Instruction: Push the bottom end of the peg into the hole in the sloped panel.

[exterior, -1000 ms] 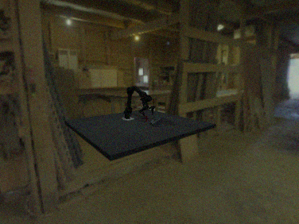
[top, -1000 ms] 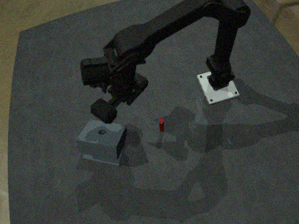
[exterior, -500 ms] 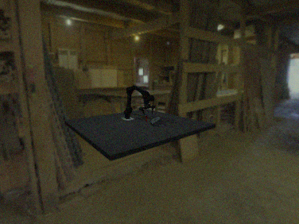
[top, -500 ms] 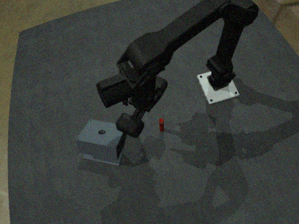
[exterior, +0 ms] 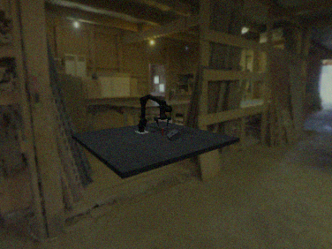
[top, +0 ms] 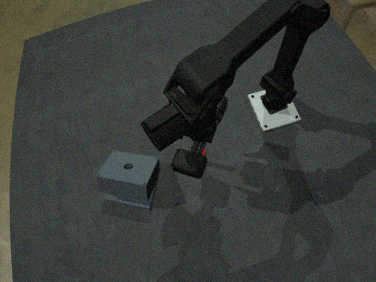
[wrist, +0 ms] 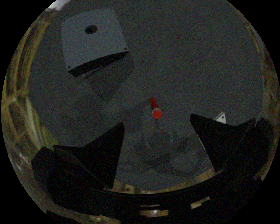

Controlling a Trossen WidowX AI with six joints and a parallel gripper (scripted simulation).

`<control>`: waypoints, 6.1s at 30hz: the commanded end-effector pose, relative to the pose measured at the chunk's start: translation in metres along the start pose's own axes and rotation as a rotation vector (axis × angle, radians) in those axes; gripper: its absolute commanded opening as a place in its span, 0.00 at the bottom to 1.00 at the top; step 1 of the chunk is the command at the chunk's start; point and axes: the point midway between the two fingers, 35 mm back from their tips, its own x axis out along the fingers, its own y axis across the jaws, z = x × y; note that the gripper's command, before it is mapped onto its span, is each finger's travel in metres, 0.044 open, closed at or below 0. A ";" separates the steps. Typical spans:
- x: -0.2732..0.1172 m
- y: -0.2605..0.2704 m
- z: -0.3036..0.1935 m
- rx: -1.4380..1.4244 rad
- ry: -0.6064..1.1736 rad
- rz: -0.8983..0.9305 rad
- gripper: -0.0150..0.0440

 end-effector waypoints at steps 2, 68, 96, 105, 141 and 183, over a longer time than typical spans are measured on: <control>0.005 -0.002 -0.001 0.003 0.000 -0.011 1.00; 0.054 0.000 0.000 -0.003 0.002 -0.005 0.25; -0.020 0.005 0.003 0.007 0.009 0.001 0.25; -0.023 0.009 0.014 0.016 0.034 0.034 0.25; -0.035 0.021 0.064 0.046 0.104 0.183 0.25; -0.053 0.019 0.131 0.069 0.126 0.384 0.25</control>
